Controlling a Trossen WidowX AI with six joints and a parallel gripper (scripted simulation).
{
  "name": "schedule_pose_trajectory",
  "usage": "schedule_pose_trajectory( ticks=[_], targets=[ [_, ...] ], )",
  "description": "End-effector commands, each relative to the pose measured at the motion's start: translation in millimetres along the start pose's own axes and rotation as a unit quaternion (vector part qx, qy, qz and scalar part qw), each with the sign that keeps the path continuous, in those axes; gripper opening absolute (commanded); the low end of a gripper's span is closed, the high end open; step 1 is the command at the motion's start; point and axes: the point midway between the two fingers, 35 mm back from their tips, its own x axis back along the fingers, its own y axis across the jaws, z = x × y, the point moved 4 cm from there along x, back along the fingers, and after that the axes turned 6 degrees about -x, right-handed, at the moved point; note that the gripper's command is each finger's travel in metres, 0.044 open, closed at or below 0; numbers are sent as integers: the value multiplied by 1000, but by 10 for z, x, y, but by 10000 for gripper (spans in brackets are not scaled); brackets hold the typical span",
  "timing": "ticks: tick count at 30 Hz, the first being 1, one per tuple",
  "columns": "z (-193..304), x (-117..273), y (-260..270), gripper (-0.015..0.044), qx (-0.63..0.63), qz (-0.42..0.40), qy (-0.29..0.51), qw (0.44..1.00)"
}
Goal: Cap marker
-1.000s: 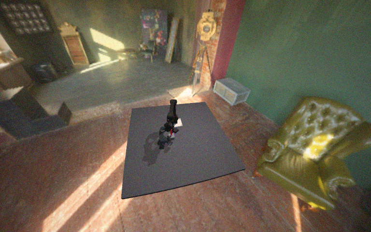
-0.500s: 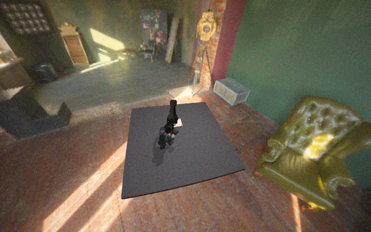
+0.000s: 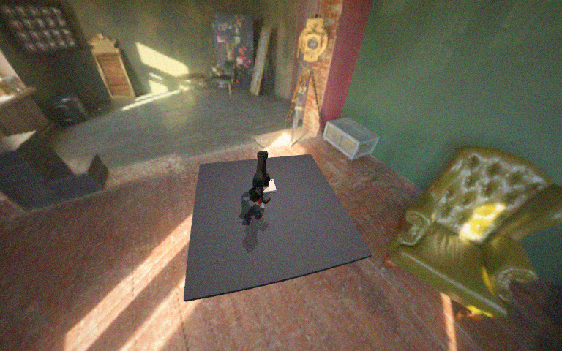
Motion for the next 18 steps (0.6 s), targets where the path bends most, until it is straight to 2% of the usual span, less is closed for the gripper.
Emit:
schedule_pose_trajectory(
  ticks=[1,14,15,18],
  targets=[
    [0,1,0,79,0,0,0,1000],
    [0,1,0,420,0,0,0,1000],
    [0,1,0,440,0,0,0,1000],
    [-3,21,2,440,0,0,0,1000]
  ],
)
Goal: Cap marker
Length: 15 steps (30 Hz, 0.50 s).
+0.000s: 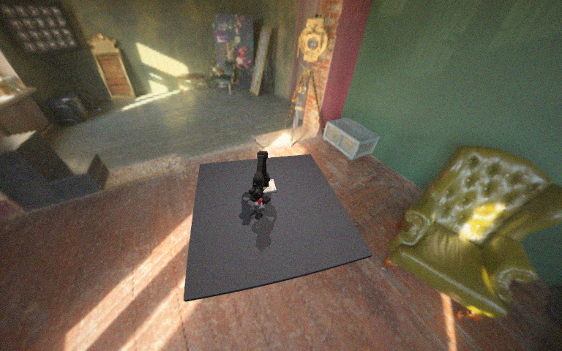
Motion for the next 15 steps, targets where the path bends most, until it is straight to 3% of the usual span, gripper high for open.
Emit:
schedule_pose_trajectory(
  ticks=[1,7,13,15],
  targets=[
    [-9,81,7,440,0,0,0,1000],
    [-2,730,4,440,0,0,0,1000],
    [0,750,2,440,0,0,0,1000],
    [1,743,2,387,33,0,0,999]
  ],
)
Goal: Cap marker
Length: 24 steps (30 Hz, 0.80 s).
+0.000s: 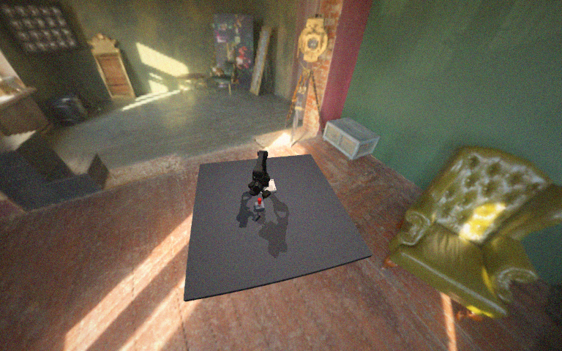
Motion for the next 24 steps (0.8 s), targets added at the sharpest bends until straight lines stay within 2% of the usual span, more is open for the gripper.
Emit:
schedule_pose_trajectory(
  ticks=[1,4,8,15,24],
  targets=[
    [1,46,3,361,69,-1,-2,998],
    [5,14,3,282,216,0,-2,976],
    [10,-26,4,177,396,0,-2,918],
    [10,-33,4,0,425,1,-2,905],
    [10,-33,4,0,425,1,-2,905]
  ],
)
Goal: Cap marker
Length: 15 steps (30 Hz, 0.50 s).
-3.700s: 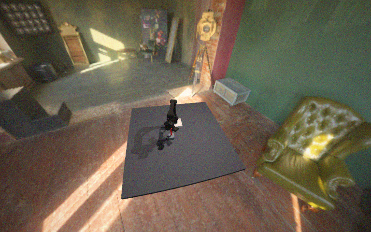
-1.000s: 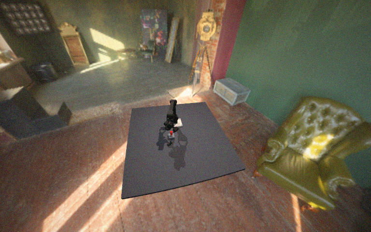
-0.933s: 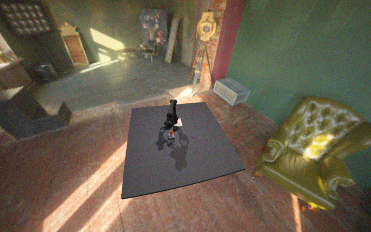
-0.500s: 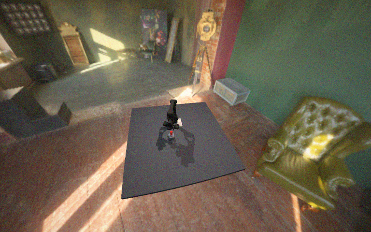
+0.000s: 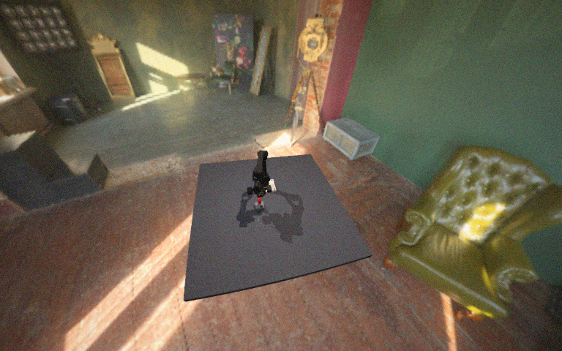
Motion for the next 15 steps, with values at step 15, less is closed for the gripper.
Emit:
schedule_pose_trajectory(
  ticks=[15],
  targets=[
    [2,-148,-1,0,14,1,0,1000]
  ],
)
